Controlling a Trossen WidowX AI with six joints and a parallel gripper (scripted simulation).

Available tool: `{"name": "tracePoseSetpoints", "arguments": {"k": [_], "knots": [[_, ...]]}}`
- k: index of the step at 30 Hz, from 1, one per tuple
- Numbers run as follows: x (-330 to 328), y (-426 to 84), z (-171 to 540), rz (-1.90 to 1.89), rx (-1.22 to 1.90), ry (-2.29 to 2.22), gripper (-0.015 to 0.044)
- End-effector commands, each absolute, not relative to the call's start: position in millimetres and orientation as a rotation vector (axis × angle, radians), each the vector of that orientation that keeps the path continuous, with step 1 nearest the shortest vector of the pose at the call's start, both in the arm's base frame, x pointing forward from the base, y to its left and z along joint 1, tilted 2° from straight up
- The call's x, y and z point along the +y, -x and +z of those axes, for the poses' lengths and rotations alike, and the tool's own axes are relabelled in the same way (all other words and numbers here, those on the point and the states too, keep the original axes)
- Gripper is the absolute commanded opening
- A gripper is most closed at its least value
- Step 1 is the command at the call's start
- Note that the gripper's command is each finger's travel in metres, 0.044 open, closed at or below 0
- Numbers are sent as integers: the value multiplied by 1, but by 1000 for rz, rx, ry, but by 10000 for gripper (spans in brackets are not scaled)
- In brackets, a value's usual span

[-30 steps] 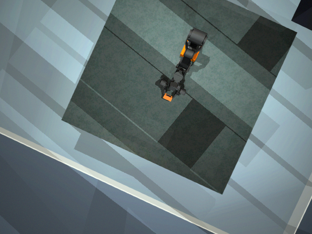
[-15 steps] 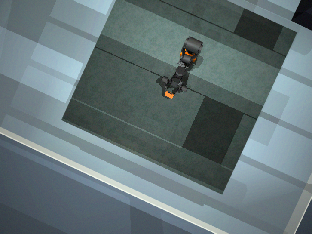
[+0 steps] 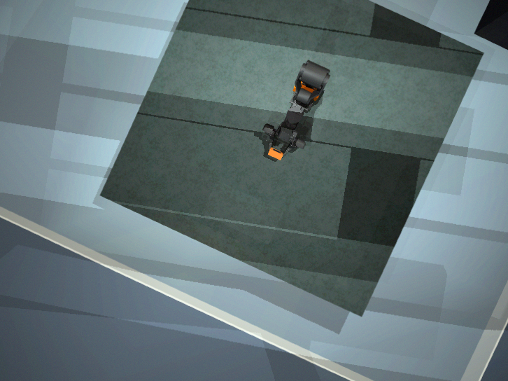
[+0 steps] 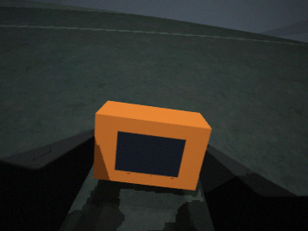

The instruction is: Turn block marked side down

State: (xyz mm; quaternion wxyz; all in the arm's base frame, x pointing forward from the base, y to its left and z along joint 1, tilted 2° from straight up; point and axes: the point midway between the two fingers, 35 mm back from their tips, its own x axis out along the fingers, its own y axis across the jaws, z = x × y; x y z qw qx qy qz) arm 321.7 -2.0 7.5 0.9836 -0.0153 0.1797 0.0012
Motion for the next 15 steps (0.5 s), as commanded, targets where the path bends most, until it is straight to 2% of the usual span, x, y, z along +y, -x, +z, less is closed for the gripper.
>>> {"name": "tracePoseSetpoints", "arguments": {"k": [1, 12, 13, 15], "knots": [[-1, -321, 7, 10, 360, 35, 131], [-1, -321, 7, 10, 360, 35, 420], [-1, -321, 7, 10, 360, 35, 440], [-1, -321, 7, 10, 360, 35, 440]]}}
